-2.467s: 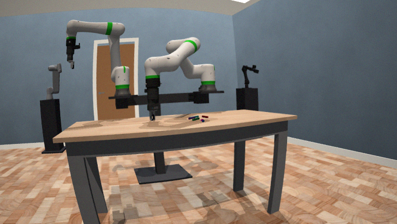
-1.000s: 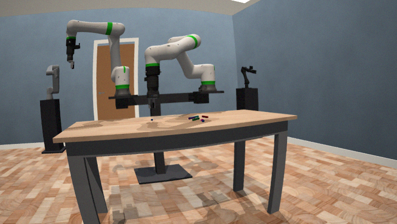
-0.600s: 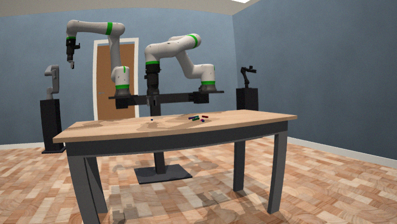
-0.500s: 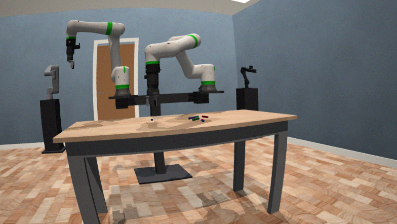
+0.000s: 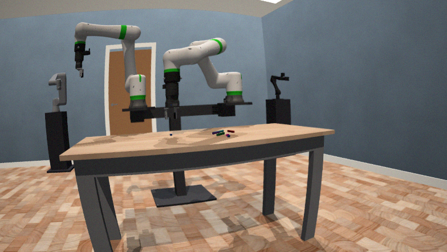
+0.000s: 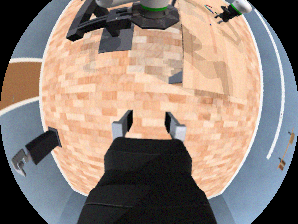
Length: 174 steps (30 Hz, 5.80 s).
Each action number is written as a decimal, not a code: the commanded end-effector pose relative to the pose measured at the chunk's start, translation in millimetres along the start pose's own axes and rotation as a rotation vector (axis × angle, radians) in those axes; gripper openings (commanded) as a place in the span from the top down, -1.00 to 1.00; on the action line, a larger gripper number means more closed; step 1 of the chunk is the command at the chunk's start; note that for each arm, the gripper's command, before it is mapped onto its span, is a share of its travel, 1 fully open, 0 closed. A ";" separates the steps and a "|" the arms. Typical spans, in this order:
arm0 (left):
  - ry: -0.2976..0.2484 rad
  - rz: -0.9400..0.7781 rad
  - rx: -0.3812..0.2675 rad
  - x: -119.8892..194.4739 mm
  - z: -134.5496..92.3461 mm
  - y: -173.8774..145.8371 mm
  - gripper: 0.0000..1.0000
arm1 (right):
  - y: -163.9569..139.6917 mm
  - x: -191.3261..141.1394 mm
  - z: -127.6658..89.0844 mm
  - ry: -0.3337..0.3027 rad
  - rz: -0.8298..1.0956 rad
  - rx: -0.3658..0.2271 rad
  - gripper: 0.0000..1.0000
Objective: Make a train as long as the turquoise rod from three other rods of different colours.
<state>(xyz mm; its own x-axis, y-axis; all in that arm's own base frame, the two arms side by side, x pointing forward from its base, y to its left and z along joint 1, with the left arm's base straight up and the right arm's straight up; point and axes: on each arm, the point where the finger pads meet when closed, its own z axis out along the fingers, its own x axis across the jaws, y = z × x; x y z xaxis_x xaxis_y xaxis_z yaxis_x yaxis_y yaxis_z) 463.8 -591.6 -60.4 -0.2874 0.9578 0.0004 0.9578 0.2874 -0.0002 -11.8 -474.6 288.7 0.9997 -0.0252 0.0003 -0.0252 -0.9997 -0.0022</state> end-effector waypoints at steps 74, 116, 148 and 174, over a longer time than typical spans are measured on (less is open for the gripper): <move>-0.001 0.926 -0.003 184.5 23.3 267.7 -0.07 | 0.3 -0.2 -1.0 0.000 0.000 -0.002 -1.00; -0.001 0.927 -0.002 183.8 68.3 268.7 -0.07 | 0.3 -0.2 -1.0 0.000 0.000 -0.002 -1.00; -0.001 0.927 -0.002 183.7 75.1 268.9 -0.07 | 0.3 -0.2 -1.0 0.000 0.000 -0.002 -1.00; -0.001 0.927 -0.002 183.7 88.9 268.9 -0.07 | 0.3 -0.2 -1.0 0.000 0.000 -0.002 -1.00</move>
<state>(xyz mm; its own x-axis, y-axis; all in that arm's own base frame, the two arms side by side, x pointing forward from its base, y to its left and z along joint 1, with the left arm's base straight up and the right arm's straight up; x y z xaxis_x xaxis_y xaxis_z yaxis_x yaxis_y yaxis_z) 667.5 -337.8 -150.3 0.5934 0.8049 -0.0001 0.8049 -0.5934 -0.0007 -11.8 -474.6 288.7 0.9997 -0.0252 0.0003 -0.0252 -0.9997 -0.0022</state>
